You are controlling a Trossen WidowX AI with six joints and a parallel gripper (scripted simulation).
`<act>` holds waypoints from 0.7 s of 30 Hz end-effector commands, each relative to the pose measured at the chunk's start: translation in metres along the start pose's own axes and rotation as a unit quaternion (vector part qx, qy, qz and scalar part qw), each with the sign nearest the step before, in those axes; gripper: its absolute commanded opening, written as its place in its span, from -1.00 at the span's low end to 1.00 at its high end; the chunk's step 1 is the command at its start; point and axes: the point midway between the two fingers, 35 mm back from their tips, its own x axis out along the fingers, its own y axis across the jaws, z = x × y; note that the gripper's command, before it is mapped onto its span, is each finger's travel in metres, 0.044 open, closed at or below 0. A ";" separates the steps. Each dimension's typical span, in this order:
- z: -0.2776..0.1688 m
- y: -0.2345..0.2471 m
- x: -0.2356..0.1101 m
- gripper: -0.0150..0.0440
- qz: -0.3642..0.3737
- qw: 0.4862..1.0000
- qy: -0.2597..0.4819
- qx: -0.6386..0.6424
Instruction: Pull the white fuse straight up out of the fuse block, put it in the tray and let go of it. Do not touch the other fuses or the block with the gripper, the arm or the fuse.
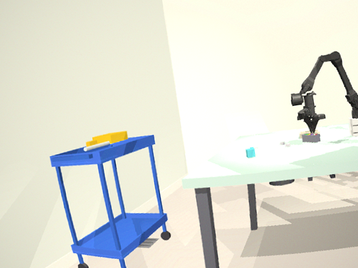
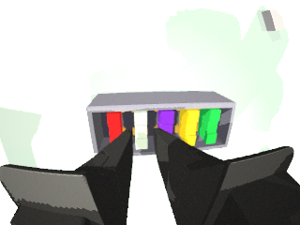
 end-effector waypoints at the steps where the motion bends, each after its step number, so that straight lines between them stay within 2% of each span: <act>1: -0.002 0.001 0.004 -0.25 0.001 1.000 0.005 0.003; 21: -0.002 0.001 0.012 -0.25 0.001 1.000 0.005 0.003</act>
